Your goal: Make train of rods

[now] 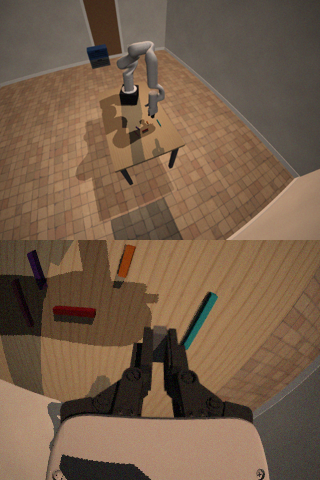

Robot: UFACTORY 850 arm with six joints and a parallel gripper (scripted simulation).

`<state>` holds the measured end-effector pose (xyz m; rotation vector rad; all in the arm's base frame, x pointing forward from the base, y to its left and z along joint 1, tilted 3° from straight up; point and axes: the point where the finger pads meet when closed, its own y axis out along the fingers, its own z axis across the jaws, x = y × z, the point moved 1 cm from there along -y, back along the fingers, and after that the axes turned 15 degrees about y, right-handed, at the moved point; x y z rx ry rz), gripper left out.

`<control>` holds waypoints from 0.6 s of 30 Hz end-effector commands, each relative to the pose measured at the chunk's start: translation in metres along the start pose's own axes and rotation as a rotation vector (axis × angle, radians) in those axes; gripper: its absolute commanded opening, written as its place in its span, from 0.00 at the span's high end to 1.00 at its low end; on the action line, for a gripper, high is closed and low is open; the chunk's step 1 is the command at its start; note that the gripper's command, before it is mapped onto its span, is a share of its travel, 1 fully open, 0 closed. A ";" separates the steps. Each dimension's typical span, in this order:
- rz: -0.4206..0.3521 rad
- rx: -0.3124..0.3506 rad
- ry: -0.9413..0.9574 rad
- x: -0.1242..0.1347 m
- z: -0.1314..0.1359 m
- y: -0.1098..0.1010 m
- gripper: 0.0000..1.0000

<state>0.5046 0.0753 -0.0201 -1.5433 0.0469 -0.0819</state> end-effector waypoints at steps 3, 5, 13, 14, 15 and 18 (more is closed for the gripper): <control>-0.003 0.020 -0.013 0.000 0.003 -0.001 0.96; -0.003 0.020 -0.013 0.000 0.003 -0.001 0.96; -0.003 0.021 -0.013 0.000 0.003 0.000 0.96; -0.003 0.021 -0.013 0.000 0.003 0.001 0.96; -0.003 0.022 -0.013 0.000 0.003 0.002 0.96; -0.003 0.023 -0.013 0.000 0.003 0.003 0.96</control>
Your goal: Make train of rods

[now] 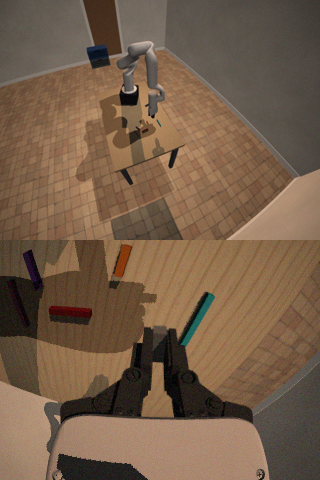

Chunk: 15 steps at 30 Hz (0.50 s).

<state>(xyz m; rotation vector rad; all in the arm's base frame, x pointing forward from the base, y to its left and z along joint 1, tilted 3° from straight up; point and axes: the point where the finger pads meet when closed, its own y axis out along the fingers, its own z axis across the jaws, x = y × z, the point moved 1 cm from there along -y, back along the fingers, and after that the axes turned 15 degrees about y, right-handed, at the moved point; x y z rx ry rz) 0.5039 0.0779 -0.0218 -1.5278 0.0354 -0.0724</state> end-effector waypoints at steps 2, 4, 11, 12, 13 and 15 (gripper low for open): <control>-0.003 0.007 0.000 0.001 0.000 0.003 0.96; -0.003 0.007 0.000 0.001 0.000 0.009 0.96; -0.003 0.007 0.000 0.001 0.000 0.030 0.96; -0.003 0.007 0.000 0.001 0.000 0.033 0.96; -0.003 0.007 0.000 0.001 0.000 0.036 0.96; -0.003 0.007 0.000 0.001 0.000 0.041 0.96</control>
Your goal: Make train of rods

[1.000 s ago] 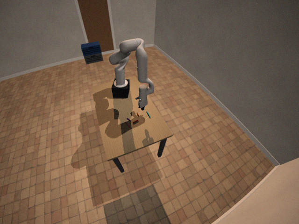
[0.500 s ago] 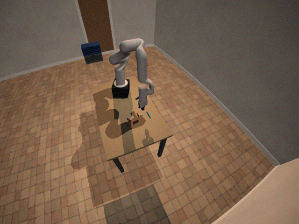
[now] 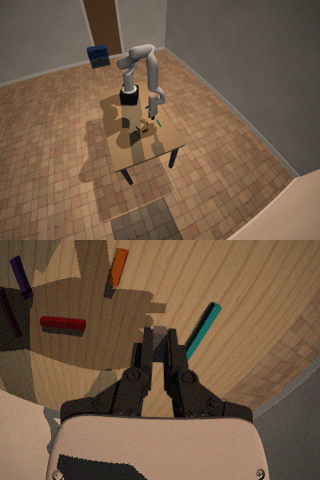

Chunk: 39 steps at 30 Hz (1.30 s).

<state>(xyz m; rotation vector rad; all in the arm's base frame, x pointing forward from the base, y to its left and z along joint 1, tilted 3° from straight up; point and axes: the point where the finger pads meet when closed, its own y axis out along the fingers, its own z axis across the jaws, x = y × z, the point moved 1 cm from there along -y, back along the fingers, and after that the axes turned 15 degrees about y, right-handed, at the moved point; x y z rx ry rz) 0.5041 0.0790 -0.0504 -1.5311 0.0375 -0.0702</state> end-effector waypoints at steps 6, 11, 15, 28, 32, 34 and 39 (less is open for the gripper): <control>-0.006 0.011 0.000 0.001 0.000 0.022 0.96; -0.006 0.011 0.000 0.001 0.000 0.033 0.96; -0.006 0.011 0.000 0.001 0.001 0.040 0.96; -0.006 0.011 0.000 0.001 0.001 0.054 0.96; -0.006 0.011 0.000 0.001 0.001 0.057 0.96; -0.006 0.011 0.000 0.001 0.001 0.058 0.96; -0.006 0.011 0.000 0.001 0.001 0.058 0.96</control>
